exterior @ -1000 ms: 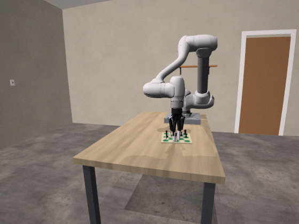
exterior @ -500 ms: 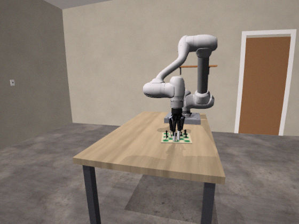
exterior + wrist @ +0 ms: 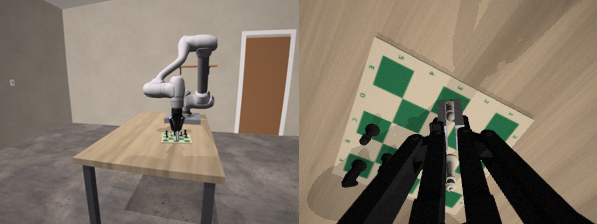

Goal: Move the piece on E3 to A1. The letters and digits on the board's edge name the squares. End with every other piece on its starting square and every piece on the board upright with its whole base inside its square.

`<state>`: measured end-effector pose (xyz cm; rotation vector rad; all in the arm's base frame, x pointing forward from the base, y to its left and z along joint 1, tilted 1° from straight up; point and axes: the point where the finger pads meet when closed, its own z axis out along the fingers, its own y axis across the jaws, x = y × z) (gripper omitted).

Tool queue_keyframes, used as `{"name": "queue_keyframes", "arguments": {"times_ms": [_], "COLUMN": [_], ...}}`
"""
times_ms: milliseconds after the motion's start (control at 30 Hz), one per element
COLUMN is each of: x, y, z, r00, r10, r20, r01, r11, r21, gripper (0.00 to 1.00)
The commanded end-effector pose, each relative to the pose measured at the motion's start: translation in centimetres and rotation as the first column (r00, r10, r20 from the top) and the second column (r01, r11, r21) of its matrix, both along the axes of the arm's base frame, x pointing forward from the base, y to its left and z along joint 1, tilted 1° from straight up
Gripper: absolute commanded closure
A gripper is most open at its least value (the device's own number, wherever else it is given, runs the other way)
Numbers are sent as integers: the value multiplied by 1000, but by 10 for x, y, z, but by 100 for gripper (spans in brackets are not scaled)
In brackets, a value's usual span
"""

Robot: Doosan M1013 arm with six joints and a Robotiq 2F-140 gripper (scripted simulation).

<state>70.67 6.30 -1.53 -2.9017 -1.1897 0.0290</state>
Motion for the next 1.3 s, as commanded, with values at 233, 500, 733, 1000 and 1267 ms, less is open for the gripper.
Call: {"name": "queue_keyframes", "arguments": {"times_ms": [233, 500, 733, 1000, 1267], "x": [0, 0, 0, 1, 2], "y": [0, 0, 0, 0, 0], "z": [0, 0, 6, 55, 93], "r00": [1000, 1000, 1000, 1000, 1000], "r10": [0, 0, 0, 0, 0], "r20": [0, 0, 0, 0, 0], "r01": [0, 0, 0, 0, 0], "r11": [1000, 1000, 1000, 1000, 1000], "r21": [0, 0, 0, 0, 0], "gripper": [100, 100, 100, 100, 100]}}
